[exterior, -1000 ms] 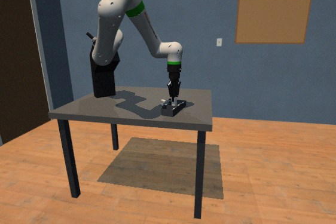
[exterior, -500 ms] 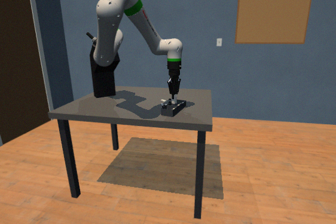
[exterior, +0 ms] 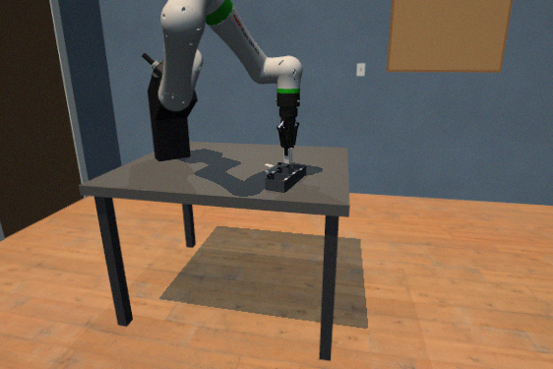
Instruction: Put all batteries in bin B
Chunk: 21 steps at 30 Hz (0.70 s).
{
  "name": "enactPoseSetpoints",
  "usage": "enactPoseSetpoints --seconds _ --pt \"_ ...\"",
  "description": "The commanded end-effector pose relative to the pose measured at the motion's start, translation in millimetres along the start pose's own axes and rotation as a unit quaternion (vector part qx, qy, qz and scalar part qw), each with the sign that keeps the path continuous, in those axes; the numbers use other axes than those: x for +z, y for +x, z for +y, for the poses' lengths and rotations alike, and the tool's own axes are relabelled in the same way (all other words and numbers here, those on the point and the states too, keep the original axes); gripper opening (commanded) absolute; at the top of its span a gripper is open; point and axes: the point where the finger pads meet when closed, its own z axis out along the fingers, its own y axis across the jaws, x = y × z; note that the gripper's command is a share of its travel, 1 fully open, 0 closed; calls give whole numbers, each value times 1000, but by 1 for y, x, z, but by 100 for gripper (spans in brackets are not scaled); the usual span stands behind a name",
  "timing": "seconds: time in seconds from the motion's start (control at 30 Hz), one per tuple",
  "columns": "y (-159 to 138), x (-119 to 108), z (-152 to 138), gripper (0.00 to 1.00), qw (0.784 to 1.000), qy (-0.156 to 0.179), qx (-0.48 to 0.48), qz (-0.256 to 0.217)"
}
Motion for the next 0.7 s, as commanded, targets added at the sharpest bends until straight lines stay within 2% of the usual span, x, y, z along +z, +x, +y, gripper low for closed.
enactPoseSetpoints --seconds 0.0,0.33,0.5,0.67 --pt "-3 0 -14 5 1000 0 0 0" --pt "-14 0 -63 5 1000 0 0 0" --pt "-15 0 -67 5 1000 0 0 0" --pt "-15 13 -67 5 1000 0 0 0"
